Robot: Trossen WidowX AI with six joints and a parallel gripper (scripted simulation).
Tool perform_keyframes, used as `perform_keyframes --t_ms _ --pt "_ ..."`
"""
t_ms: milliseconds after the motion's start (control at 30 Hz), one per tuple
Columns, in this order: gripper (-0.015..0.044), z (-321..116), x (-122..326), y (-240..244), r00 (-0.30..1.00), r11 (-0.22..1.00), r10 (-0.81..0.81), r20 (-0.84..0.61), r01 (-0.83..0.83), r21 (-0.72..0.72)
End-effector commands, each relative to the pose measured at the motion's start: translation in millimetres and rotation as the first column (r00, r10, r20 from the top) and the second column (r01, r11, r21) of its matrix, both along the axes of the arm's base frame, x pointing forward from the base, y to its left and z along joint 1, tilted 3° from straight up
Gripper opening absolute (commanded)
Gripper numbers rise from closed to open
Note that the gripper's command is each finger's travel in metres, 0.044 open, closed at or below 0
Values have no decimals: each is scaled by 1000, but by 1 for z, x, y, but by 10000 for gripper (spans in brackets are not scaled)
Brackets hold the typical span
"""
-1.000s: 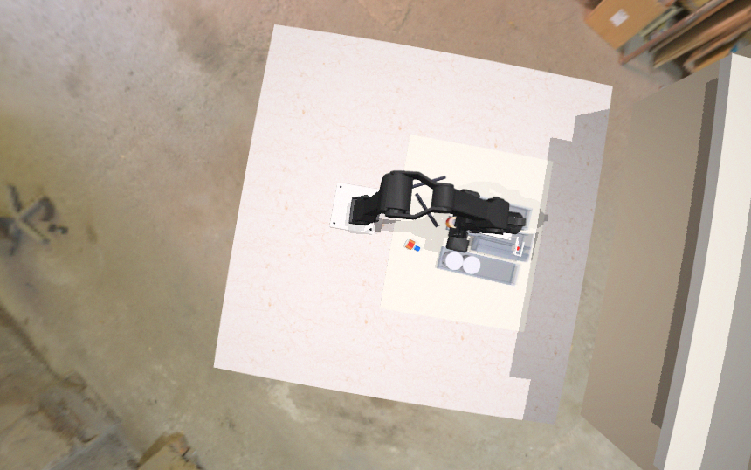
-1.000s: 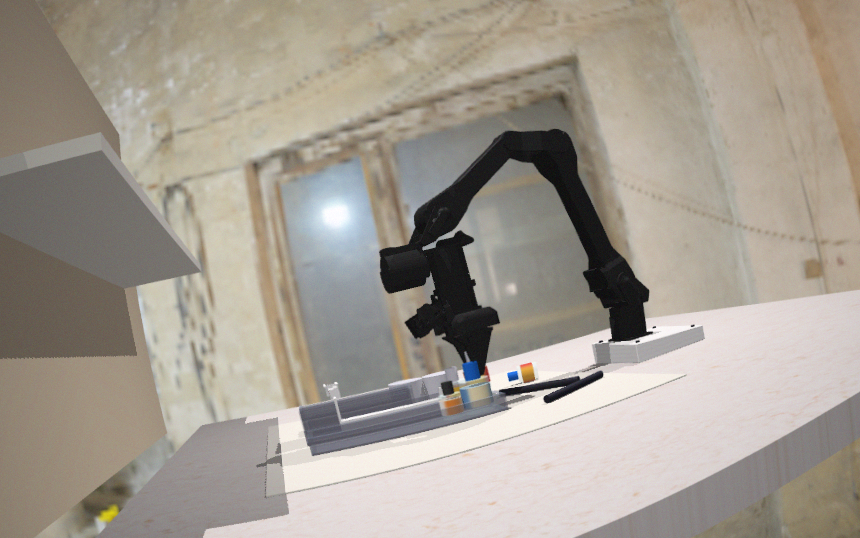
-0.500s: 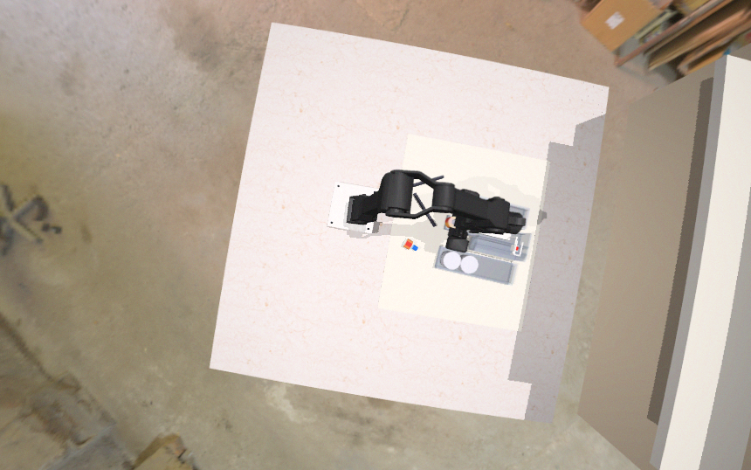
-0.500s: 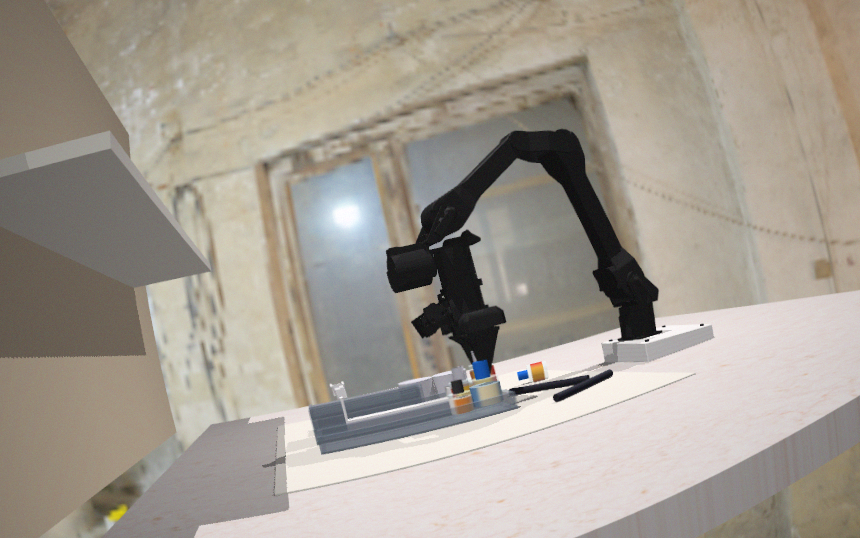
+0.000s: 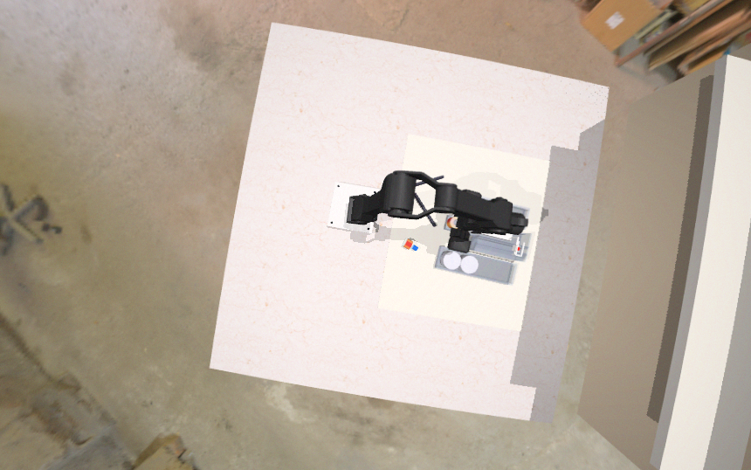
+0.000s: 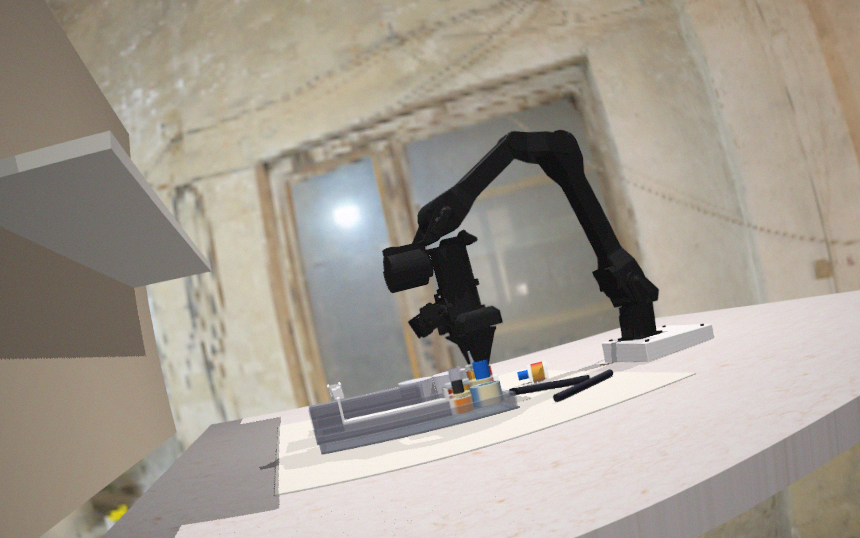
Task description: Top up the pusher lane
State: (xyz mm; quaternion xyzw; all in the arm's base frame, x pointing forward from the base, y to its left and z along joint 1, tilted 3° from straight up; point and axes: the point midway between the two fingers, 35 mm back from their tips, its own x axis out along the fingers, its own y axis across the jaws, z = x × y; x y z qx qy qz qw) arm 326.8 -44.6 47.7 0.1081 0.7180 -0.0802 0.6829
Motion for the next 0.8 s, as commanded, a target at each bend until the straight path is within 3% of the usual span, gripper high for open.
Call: perform_keyframes --t_ms 0,767 --pt "0 5 11 -2 999 1000 3 36 -3 -6" --pt "0 5 16 -4 999 1000 3 37 -3 -6"
